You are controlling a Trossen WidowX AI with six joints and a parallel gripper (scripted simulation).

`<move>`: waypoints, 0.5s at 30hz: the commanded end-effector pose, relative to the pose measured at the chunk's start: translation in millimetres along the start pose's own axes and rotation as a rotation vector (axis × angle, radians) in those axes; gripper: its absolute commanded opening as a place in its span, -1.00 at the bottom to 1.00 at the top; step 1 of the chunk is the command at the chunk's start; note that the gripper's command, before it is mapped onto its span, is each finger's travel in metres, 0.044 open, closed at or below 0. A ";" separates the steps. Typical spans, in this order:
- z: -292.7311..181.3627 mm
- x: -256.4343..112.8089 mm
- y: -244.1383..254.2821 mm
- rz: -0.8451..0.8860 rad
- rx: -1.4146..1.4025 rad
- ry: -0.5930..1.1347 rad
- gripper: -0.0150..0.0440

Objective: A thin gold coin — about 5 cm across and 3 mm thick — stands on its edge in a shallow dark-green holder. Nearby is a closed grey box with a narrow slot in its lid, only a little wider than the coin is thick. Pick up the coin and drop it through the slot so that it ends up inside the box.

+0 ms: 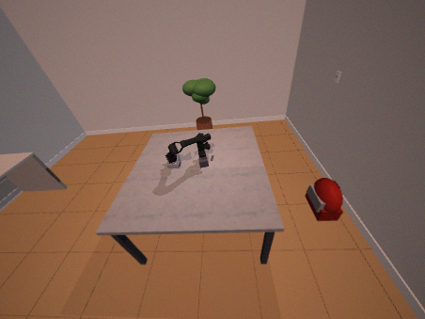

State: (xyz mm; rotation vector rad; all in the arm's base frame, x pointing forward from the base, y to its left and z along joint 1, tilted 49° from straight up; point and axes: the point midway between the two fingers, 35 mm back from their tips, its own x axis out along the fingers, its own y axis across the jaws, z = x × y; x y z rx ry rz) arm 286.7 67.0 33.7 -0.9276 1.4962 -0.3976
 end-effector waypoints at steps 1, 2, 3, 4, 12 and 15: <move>0.8 -0.5 0.6 0.000 0.000 -0.001 -0.49; 0.8 -0.5 0.6 0.000 0.000 -0.001 -0.49; 0.8 -0.5 0.6 0.000 0.000 -0.001 -0.49; 0.8 -0.5 0.6 0.000 0.000 -0.001 -0.49; 0.4 2.8 0.8 0.000 0.001 -0.001 -0.49; -1.0 3.7 0.8 0.000 -0.004 -0.001 -0.49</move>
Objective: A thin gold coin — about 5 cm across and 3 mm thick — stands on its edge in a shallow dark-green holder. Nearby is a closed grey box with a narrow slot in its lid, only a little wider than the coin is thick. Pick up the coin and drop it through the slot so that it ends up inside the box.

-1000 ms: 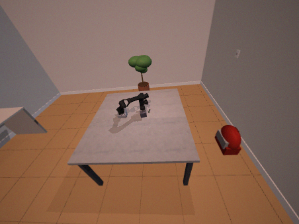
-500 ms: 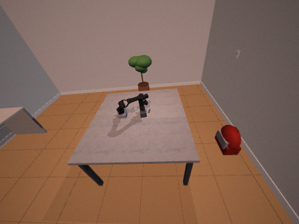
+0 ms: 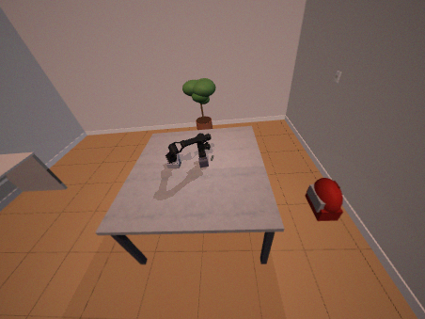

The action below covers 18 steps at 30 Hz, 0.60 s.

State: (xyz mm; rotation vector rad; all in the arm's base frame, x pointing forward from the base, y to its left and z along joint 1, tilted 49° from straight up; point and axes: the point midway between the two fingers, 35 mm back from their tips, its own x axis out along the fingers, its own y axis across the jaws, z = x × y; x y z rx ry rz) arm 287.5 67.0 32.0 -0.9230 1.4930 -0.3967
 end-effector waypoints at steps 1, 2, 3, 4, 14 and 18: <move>-2.5 2.8 -0.2 -0.003 -0.010 0.003 -0.49; -2.7 3.1 -0.4 -0.003 -0.011 0.003 -0.49; -2.9 3.3 -0.5 -0.003 -0.011 0.003 -0.49; -3.2 3.6 -0.6 -0.003 -0.012 0.003 -0.49; -1.7 6.4 -0.7 -0.003 -0.008 0.003 -0.49; -1.2 7.7 -0.7 -0.003 -0.008 0.002 -0.49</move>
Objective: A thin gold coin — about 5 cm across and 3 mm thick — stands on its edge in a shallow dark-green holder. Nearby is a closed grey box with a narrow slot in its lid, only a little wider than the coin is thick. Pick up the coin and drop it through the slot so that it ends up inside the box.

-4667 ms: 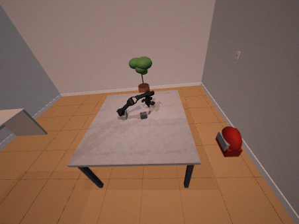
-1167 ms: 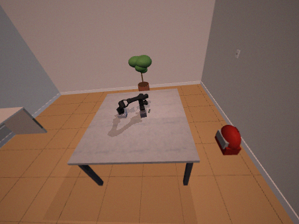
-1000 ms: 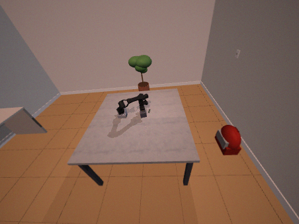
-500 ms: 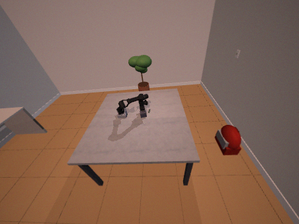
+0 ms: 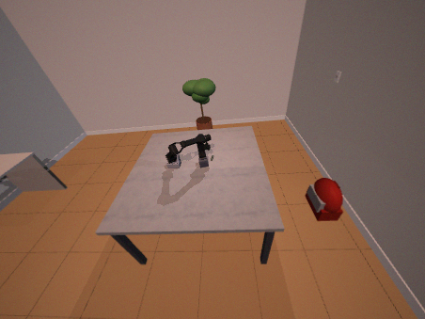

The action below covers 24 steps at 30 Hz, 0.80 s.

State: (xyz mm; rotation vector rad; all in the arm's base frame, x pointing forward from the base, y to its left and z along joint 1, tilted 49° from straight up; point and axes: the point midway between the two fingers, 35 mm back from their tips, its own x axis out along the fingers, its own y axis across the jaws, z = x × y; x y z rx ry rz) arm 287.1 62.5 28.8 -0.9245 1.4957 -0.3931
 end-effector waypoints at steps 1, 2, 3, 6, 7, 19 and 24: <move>-0.1 2.7 -0.4 -0.005 -0.004 0.002 -0.49; -0.1 3.1 -0.4 -0.005 -0.004 0.002 -0.49; -0.2 3.4 -0.5 -0.005 -0.004 0.002 -0.49; -0.7 4.4 -0.5 -0.005 -0.005 0.002 -0.49; -0.9 4.7 -0.5 -0.005 -0.005 0.002 -0.49; -1.2 8.5 -0.6 -0.005 -0.005 0.002 -0.49; -0.8 9.9 -0.6 -0.005 -0.005 0.002 -0.49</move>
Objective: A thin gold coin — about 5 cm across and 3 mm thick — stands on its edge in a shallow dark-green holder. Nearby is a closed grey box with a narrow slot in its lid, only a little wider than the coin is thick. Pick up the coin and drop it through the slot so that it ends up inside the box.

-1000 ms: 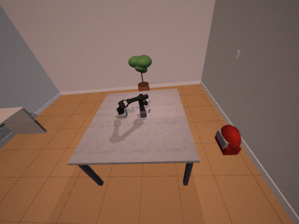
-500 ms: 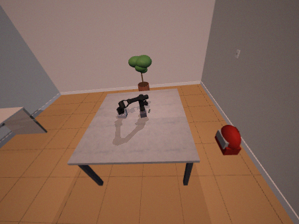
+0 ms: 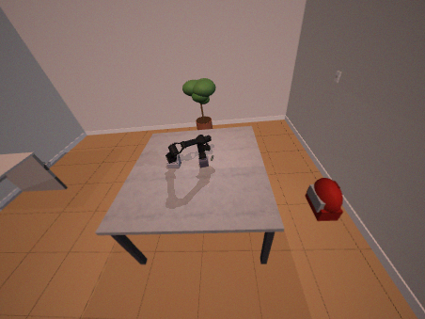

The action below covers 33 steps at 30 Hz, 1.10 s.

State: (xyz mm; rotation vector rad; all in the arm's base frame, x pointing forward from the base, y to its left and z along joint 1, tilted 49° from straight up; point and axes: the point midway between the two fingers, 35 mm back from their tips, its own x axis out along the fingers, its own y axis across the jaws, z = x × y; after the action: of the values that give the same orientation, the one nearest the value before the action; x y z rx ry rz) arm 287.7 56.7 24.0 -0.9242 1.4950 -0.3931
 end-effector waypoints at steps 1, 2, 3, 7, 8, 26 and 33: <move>-0.6 2.7 -0.2 -0.005 -0.005 0.002 -0.49; -0.6 3.1 -0.1 -0.005 -0.005 0.002 -0.49; -0.6 3.4 -0.1 -0.005 -0.006 0.002 -0.49; -0.7 4.6 -0.1 -0.005 -0.006 0.002 -0.49; -0.8 4.9 -0.2 -0.005 -0.006 0.002 -0.49; 0.4 -4.1 0.3 0.000 -0.001 0.000 0.32; -1.1 -36.8 0.5 -0.002 -0.004 0.001 0.94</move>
State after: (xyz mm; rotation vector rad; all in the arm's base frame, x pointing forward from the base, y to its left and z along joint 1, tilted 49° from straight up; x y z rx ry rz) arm 284.6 69.6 36.3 -0.9347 1.5008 -0.3946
